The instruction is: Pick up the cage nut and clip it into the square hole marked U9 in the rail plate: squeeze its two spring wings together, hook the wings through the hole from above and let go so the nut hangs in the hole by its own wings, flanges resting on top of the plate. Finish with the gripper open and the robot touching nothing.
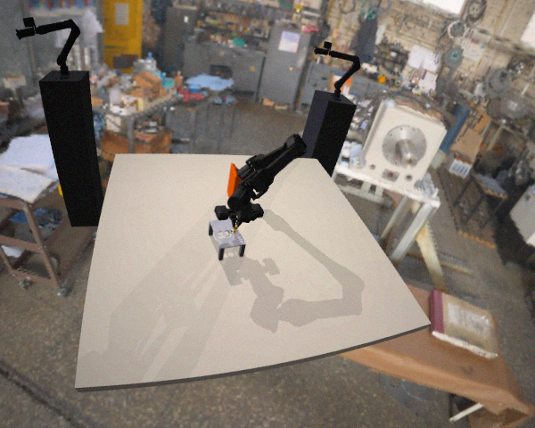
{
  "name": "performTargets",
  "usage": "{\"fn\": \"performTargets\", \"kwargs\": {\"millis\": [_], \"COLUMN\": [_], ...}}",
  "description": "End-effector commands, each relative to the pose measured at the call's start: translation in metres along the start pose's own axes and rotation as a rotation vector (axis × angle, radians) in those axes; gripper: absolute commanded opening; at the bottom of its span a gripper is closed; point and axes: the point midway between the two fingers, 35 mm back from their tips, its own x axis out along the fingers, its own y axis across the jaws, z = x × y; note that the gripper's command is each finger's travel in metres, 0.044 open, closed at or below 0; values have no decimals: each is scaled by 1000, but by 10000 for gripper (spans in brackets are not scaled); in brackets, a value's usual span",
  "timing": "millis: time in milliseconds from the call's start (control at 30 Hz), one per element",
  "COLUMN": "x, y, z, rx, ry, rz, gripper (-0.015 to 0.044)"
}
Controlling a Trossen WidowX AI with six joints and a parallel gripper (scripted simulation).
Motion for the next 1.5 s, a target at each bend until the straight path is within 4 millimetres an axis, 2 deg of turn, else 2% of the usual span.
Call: {"fn": "performTargets", "kwargs": {"millis": [0, 1467], "x": [1, 2], "y": [0, -5], "z": [0, 0], "rx": [-2, -3], "ry": [0, 0], "rz": [10, 58], "gripper": [28, 28]}}
